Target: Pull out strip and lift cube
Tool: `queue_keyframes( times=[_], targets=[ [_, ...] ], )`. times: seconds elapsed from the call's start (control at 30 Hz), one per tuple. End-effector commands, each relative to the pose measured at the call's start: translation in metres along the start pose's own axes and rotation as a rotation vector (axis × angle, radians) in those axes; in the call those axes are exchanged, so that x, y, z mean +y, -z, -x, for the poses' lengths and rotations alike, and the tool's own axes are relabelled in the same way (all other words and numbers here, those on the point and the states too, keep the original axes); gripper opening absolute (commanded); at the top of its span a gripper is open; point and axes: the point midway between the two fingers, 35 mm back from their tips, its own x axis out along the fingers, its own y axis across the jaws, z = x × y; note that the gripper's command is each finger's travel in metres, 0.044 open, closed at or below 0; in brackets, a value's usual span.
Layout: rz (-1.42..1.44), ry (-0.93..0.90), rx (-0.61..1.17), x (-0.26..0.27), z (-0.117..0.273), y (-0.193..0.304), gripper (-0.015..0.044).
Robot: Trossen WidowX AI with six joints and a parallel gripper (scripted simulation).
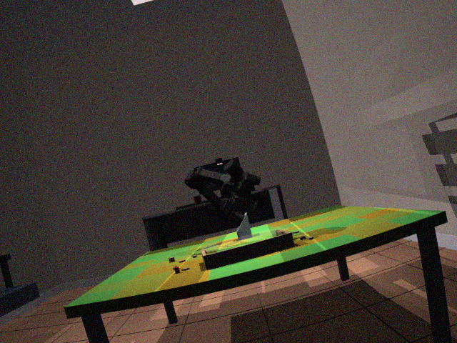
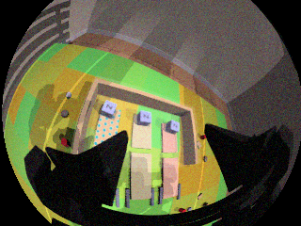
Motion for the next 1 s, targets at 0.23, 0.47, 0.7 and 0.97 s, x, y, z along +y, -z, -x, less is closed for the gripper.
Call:
queue_keyframes(
  times=[0.23,0.47,0.7,0.97],
  targets=[
    [-0.272,-0.060,-0.047,-0.019,0.067,0.038,0.0400],
    [-0.555,-0.131,-0.074,-0.017,0.124,0.096,0.0400],
    [-0.582,-0.138,-0.075,-0.016,0.128,0.102,0.0400],
    [-0.513,-0.230,0.057,0.004,0.105,0.084,0.0243]
  ],
)
